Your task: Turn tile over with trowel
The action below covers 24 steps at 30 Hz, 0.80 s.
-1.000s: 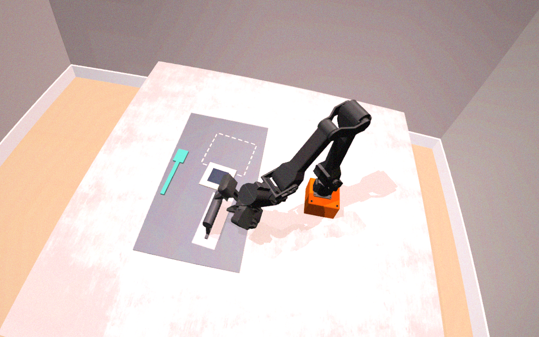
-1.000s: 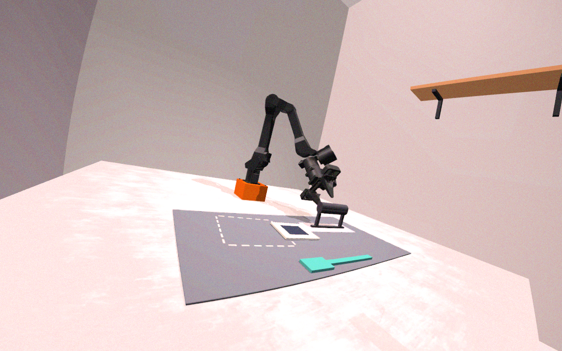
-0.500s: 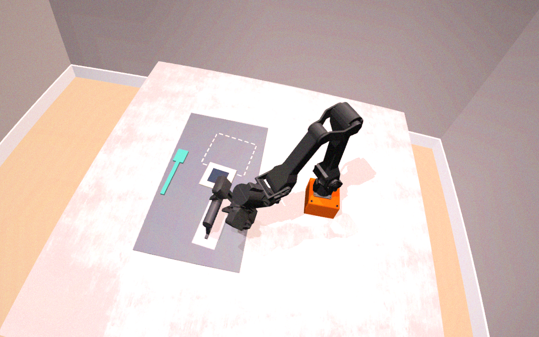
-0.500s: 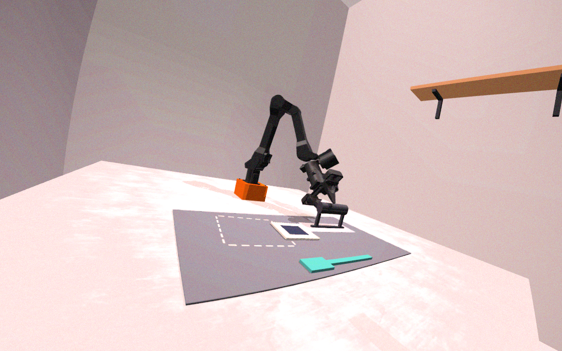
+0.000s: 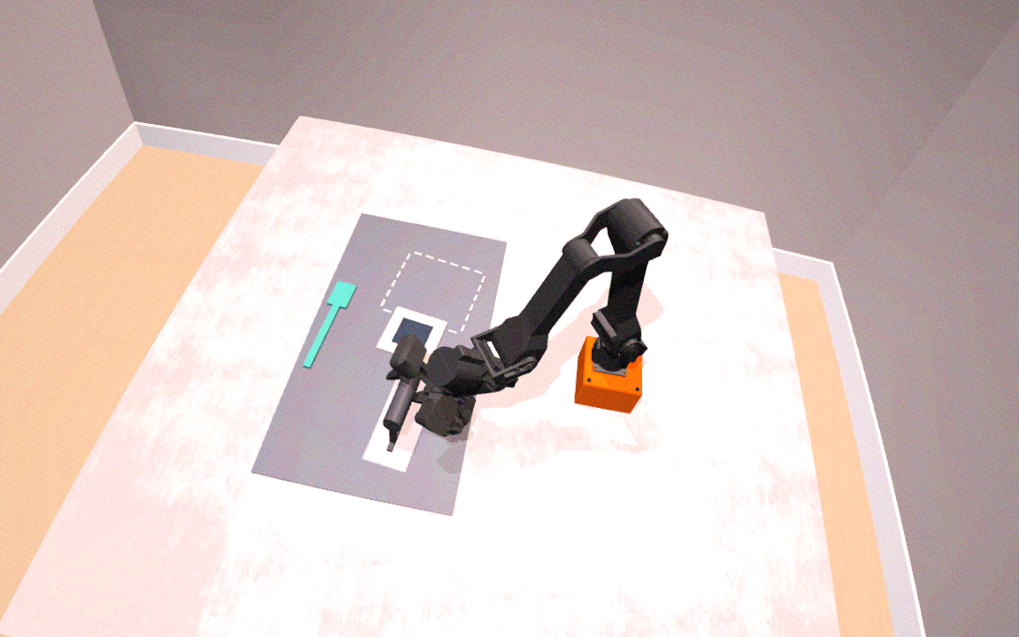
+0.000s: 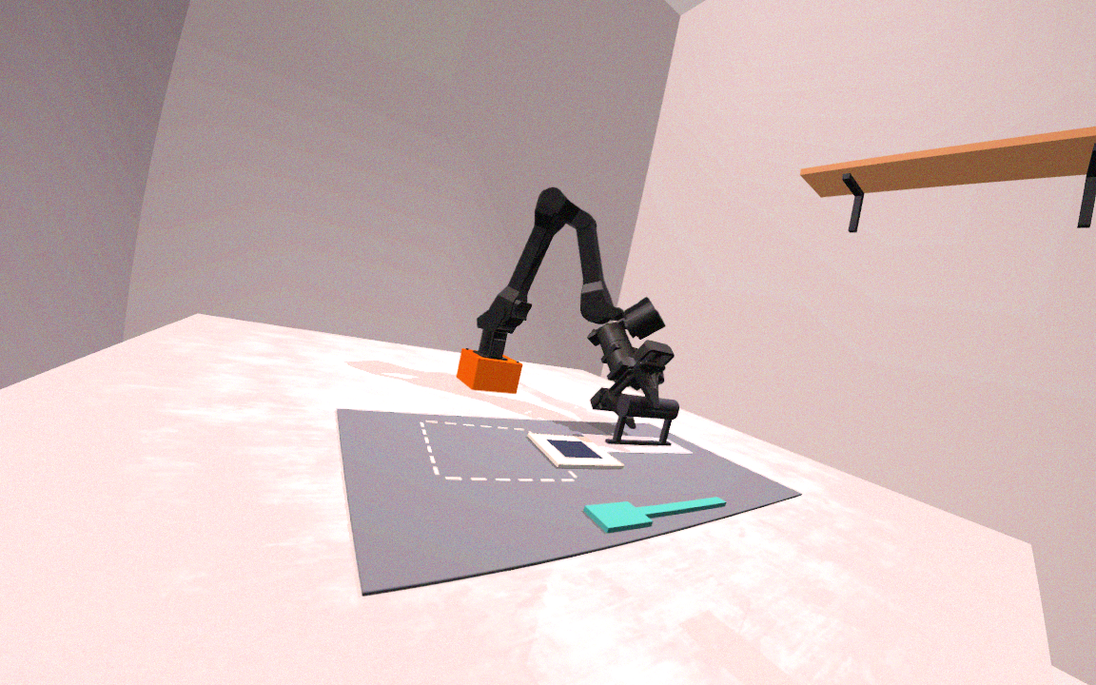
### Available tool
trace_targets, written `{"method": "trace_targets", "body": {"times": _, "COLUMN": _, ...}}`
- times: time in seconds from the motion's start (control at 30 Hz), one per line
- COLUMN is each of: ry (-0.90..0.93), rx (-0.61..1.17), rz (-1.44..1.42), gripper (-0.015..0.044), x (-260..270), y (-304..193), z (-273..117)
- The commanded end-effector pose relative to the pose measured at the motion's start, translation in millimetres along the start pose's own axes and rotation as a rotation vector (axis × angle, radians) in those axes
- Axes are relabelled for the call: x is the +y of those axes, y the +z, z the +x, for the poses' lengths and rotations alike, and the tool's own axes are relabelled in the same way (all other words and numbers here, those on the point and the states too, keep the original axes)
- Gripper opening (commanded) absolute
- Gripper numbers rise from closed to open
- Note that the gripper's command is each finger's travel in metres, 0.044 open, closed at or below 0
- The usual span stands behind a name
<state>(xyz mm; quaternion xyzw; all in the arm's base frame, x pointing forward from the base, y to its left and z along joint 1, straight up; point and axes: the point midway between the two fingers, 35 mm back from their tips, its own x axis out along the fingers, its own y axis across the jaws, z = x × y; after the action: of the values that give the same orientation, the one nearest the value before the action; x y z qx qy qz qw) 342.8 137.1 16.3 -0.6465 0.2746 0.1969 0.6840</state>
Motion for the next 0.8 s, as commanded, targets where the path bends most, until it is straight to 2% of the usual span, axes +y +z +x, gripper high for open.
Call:
{"method": "trace_targets", "body": {"times": 0.0, "ry": -0.005, "rx": -0.006, "rz": 0.003, "gripper": 0.03, "x": -2.5, "y": 0.8, "z": 6.5}}
{"method": "trace_targets", "body": {"times": 0.13, "ry": -0.006, "rx": -0.006, "rz": 0.003, "gripper": 0.03, "x": -2.2, "y": 0.4, "z": 10.5}}
{"method": "trace_targets", "body": {"times": 0.3, "ry": -0.006, "rx": -0.006, "rz": 0.003, "gripper": 0.0169, "x": -2.2, "y": 0.4, "z": 10.5}}
{"method": "trace_targets", "body": {"times": 0.77, "ry": -0.006, "rx": -0.006, "rz": 0.003, "gripper": 0.0075, "x": -2.2, "y": 0.4, "z": 10.5}}
